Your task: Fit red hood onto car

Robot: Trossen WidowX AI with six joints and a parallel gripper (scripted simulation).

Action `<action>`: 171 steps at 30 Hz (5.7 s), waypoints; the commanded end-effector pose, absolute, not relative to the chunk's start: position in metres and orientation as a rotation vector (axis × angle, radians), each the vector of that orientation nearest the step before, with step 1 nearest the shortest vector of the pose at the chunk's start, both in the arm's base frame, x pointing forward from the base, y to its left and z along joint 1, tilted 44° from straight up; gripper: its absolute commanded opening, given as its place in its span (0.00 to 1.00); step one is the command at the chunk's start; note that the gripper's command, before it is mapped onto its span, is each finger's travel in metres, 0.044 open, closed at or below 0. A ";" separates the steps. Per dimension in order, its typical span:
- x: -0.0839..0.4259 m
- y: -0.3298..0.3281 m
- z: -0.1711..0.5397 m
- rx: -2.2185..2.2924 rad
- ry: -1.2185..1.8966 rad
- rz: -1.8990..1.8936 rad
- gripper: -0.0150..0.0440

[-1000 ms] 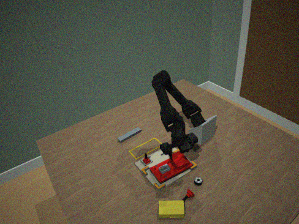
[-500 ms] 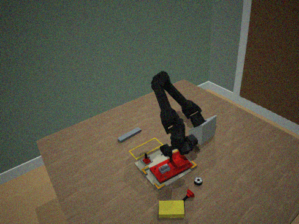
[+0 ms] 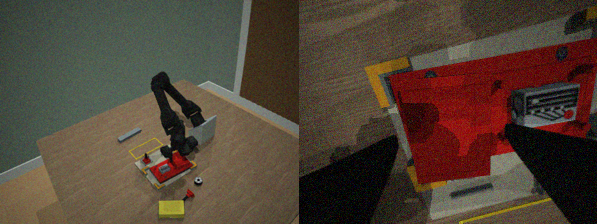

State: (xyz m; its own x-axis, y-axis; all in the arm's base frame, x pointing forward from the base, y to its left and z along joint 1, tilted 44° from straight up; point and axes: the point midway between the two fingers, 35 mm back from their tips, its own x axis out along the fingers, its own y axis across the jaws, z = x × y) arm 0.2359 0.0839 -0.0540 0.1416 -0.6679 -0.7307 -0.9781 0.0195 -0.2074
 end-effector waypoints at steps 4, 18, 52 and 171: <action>0.235 0.080 -0.056 -1.728 1.598 0.559 1.00; 0.236 0.076 -0.061 -1.729 1.598 0.559 1.00; 0.238 0.071 -0.067 -1.719 1.596 0.559 0.75; 0.330 0.093 -0.037 -0.557 1.320 -0.574 0.25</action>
